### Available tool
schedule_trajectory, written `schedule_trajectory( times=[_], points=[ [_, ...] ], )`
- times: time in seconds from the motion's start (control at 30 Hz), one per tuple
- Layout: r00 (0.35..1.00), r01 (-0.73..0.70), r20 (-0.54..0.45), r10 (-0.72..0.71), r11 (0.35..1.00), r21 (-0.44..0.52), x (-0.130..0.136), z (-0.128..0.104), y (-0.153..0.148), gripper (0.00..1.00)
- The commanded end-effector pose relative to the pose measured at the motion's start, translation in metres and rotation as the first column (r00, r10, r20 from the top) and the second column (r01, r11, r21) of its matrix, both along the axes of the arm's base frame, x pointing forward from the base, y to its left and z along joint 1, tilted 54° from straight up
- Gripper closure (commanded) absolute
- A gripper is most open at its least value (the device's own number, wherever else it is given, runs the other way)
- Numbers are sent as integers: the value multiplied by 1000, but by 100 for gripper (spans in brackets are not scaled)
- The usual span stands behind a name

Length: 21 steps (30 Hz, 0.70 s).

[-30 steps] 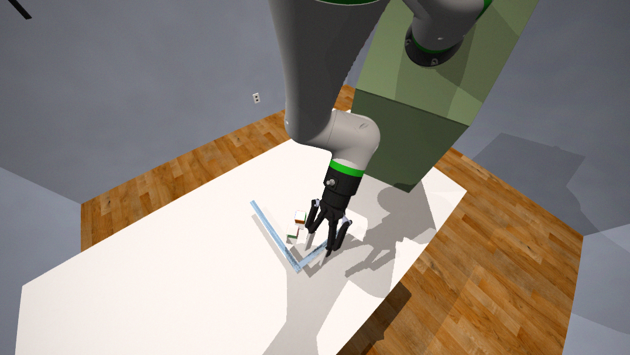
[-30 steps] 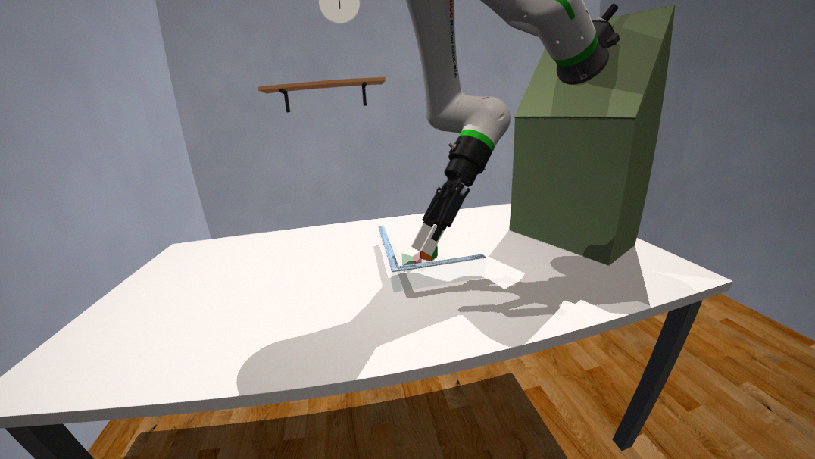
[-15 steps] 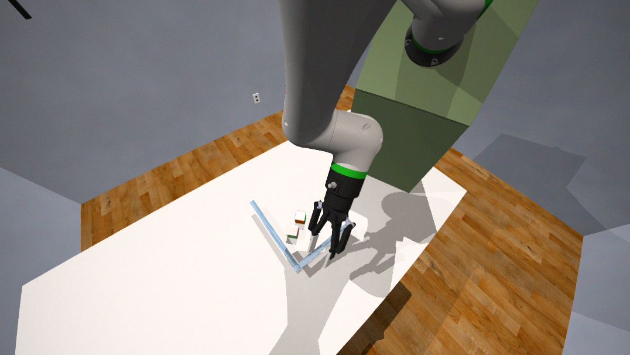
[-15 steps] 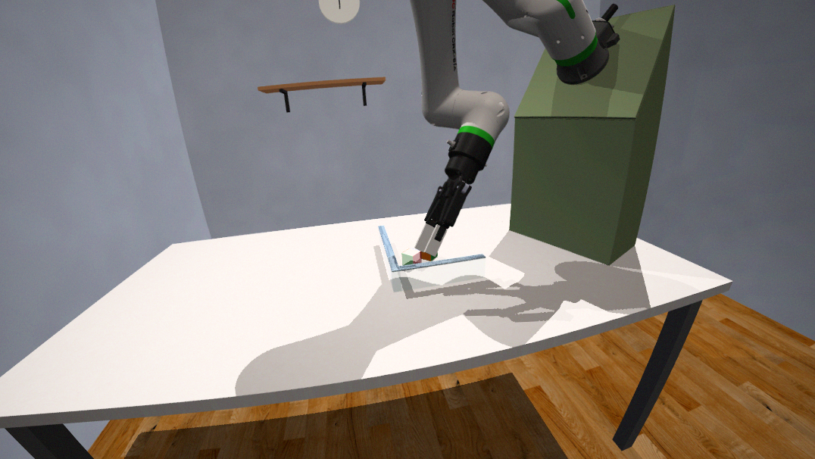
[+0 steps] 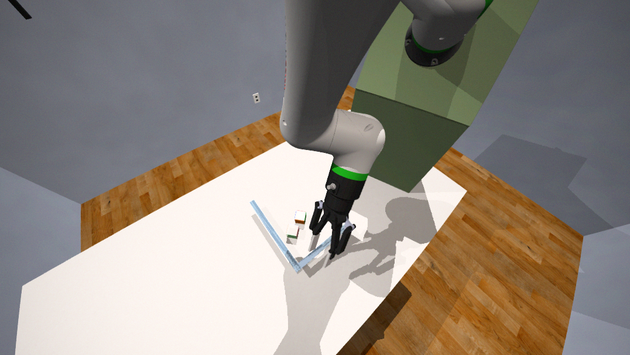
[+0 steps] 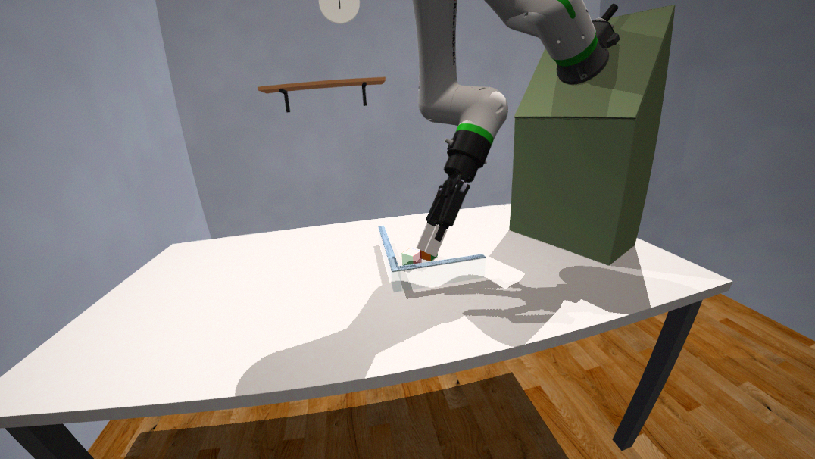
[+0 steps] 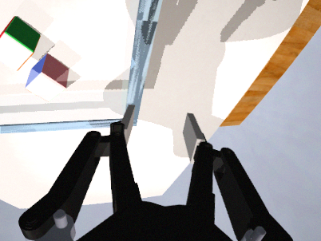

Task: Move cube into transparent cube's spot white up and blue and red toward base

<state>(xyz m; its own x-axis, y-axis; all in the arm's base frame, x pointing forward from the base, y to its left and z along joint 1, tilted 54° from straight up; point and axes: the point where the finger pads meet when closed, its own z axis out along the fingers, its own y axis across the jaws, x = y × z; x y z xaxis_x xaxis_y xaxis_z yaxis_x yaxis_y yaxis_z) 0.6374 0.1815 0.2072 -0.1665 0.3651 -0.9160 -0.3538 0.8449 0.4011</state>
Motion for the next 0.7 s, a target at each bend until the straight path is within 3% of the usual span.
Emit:
schedule_trajectory(
  times=[0.0, 0.67],
  points=[
    [660, 428, -747, -77, 856, 289, 10, -43, -56, 59],
    [652, 447, -755, -71, 840, 307, 10, -44, -55, 59]
  ],
)
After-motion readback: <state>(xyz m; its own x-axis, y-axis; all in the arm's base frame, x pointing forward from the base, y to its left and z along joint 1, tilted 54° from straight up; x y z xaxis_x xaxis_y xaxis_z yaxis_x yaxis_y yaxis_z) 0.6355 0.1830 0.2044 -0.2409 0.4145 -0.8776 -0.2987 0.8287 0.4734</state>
